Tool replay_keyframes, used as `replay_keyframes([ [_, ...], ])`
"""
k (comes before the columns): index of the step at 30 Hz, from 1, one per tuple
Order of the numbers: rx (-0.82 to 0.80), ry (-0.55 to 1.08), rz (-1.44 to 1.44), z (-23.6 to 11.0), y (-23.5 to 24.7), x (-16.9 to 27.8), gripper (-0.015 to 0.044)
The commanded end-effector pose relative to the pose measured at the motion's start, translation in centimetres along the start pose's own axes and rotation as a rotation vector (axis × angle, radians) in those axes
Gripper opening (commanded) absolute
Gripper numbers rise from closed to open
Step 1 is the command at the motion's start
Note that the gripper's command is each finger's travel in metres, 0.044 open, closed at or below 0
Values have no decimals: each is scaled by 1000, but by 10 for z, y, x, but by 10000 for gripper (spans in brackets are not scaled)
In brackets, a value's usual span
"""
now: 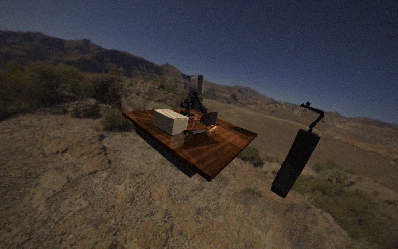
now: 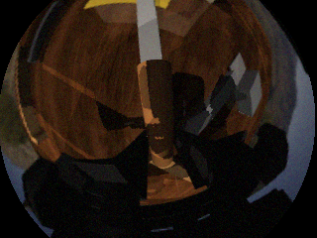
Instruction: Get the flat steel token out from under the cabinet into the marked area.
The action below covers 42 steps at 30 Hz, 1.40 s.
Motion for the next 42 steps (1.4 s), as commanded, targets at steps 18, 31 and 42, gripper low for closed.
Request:
replay_keyframes([
  [18,11,0,15,-2,-24,9,0],
  [31,12,0,15,-2,-35,12,0],
  [42,11,0,12,-2,-39,13,26],
])
Point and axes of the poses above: the point midway between the two fingers, 35 mm back from their tips, its own z axis out along the fingers, its own y axis across the jaws, x = y × z, the point moved 8 cm from there along -z, back along the fingers, and after that the axes turned 4 degrees about -z, right-handed, at the moved point
